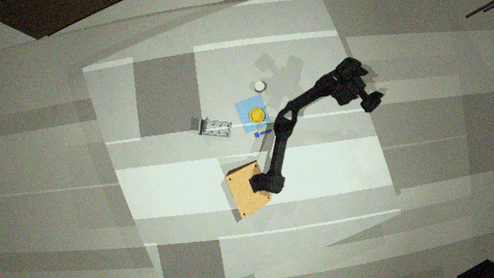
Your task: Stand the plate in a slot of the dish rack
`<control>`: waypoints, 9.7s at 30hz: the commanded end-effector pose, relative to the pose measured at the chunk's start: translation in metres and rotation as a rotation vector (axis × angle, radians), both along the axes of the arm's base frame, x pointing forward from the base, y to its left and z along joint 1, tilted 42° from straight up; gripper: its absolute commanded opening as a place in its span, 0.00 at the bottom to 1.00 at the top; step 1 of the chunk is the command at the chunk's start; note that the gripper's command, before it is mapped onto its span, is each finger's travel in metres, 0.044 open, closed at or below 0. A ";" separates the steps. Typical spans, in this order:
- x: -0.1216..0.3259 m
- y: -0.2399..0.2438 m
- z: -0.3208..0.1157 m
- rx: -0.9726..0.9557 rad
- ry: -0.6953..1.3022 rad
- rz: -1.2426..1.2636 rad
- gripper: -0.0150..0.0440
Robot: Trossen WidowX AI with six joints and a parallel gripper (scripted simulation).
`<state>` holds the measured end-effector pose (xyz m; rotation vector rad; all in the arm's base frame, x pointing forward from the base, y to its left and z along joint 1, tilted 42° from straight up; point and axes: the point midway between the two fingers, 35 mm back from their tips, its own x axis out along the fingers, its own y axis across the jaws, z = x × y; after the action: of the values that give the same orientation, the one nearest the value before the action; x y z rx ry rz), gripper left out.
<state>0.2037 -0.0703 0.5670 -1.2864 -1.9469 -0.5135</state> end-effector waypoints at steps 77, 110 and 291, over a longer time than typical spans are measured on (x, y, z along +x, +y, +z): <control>-0.109 0.255 -0.094 -1.014 -1.705 -1.312 0.93; 0.036 0.253 -0.230 -1.829 -2.309 -0.847 0.93; 0.038 0.144 -0.476 -2.239 -1.722 1.090 0.25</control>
<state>0.2515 0.0665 0.1001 -0.2444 1.3167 -0.8322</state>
